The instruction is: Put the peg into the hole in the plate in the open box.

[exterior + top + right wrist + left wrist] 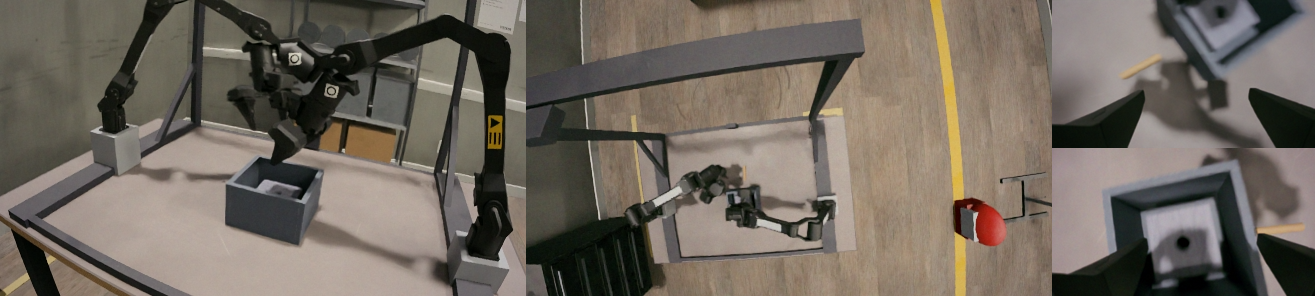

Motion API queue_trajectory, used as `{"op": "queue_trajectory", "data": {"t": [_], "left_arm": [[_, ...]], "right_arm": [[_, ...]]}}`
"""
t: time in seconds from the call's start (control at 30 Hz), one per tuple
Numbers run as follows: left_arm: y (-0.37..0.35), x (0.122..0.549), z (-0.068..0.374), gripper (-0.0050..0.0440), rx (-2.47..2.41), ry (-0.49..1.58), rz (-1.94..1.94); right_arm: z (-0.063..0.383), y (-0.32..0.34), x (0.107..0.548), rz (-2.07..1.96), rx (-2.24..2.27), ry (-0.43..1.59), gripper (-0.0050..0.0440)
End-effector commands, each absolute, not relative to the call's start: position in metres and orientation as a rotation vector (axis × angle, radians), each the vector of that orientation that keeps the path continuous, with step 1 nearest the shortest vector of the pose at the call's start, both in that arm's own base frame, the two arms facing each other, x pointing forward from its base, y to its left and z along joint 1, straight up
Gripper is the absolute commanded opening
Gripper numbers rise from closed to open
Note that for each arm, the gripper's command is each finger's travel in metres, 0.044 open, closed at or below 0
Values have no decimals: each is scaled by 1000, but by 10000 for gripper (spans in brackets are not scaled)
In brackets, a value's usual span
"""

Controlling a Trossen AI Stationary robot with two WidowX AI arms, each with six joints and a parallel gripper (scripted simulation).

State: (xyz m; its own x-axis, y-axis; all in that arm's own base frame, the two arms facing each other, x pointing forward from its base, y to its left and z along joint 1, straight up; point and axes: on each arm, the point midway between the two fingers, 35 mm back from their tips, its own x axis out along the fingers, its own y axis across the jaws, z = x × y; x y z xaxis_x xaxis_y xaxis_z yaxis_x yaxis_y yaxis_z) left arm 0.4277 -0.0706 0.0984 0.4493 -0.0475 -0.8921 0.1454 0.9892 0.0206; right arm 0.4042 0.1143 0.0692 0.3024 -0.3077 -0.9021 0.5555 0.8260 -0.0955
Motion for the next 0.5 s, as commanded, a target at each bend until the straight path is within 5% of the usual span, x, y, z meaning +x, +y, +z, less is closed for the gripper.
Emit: {"op": "queue_trajectory", "data": {"t": [0.0, 0.47], "left_arm": [[-60, 422, 102, 440, 64, 1170, -105], [-58, 417, 101, 440, 64, 1191, -102]], "right_arm": [[69, 133, 439, -505, 299, 1147, 440], [56, 150, 465, -421, 324, 1170, 440]]}}
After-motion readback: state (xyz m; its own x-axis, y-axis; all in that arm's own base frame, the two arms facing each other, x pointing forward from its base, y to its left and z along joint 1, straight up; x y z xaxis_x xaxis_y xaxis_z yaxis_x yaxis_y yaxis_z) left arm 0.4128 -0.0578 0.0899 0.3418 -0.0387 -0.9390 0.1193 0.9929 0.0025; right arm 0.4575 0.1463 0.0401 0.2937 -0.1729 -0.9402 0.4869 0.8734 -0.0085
